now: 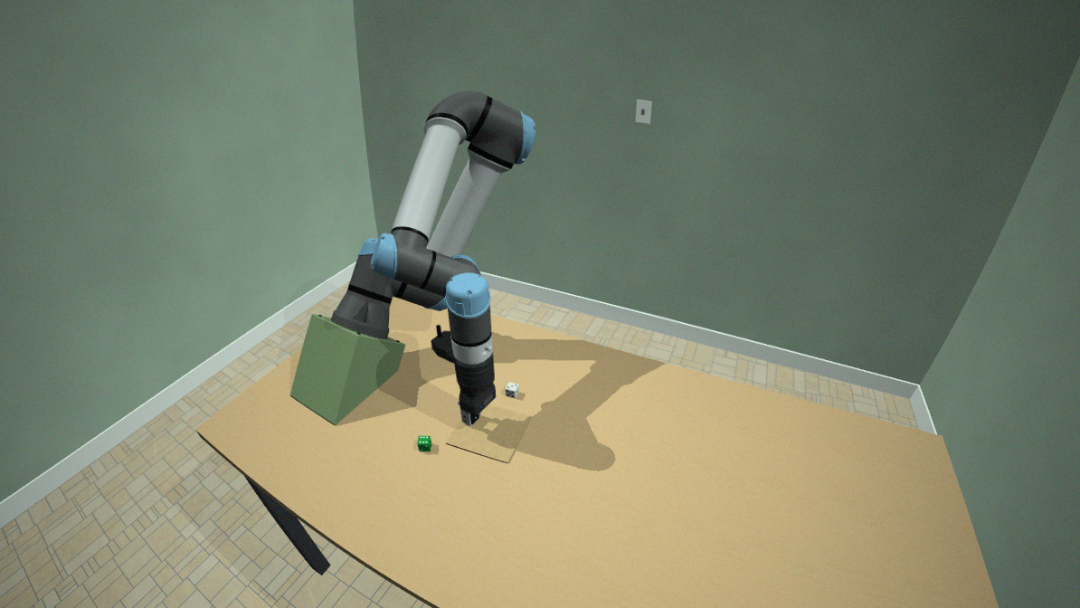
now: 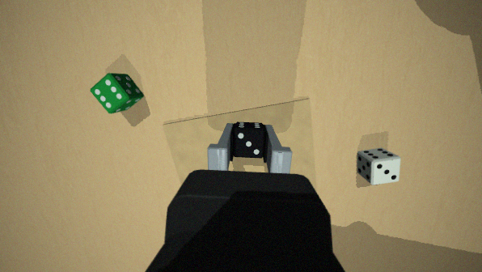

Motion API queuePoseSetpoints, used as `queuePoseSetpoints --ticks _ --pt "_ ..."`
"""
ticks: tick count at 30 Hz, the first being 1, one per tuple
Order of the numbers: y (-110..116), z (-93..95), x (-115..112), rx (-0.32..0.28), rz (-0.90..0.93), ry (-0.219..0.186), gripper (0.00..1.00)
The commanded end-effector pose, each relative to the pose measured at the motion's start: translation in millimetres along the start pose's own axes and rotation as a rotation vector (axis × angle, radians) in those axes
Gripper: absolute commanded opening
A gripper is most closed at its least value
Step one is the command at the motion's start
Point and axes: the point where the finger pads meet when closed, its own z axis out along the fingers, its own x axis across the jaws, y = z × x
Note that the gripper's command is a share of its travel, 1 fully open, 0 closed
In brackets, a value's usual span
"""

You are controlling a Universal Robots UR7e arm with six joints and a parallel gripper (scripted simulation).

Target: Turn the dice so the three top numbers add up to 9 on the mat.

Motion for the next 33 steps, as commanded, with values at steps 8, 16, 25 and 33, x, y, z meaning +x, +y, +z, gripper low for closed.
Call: queuePoseSetpoints --ticks 8,16,25,33 --pt "0.4 0.2 -0.2 -0.001 0.0 -0.001 0.49" --pt "0.4 1.9 -0.2 -0.001 0.0 -0.001 0.49" --pt "0.4 3.5 -0.2 -0.001 0.0 -0.001 0.49" --pt "0.4 3.6 -0.2 -0.001 0.0 -0.001 0.49"
